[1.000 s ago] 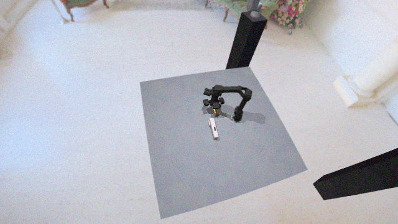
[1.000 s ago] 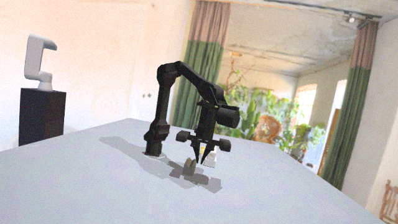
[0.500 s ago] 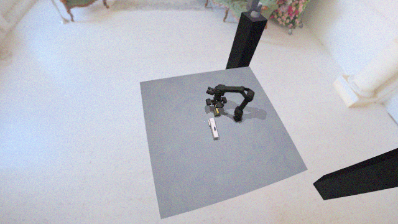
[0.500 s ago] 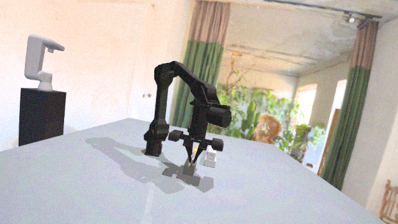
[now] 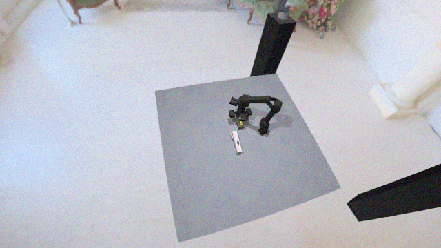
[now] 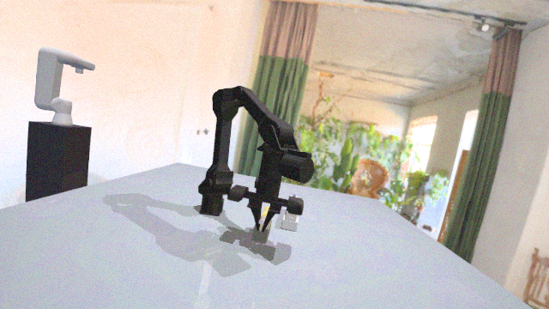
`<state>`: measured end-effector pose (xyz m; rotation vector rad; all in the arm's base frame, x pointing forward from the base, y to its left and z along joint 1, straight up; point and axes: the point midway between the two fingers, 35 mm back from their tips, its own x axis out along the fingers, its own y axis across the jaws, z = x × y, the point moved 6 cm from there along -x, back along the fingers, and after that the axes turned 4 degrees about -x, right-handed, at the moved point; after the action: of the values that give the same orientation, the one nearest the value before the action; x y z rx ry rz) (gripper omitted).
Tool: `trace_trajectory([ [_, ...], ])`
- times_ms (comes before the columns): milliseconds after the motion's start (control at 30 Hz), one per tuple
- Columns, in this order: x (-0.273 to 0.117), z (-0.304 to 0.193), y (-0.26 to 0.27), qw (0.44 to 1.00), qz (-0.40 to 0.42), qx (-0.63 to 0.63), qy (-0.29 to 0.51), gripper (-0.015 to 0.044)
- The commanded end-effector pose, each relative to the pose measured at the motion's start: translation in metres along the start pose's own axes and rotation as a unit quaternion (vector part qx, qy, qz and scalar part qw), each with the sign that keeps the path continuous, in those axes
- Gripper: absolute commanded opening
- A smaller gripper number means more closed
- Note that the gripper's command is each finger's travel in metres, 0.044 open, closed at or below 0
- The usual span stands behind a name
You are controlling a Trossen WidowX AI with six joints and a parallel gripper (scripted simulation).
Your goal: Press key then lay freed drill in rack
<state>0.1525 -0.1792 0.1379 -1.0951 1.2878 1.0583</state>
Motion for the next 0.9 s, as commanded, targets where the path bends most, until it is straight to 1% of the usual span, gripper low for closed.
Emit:
trace_trajectory([
  [0, 0.007, 0.0, 0.001, 1.0, 0.0, -0.002, 0.0, 0.0],
  [867, 0.032, 0.0, 0.001, 1.0, 0.0, -0.002, 0.0, 0.0],
])
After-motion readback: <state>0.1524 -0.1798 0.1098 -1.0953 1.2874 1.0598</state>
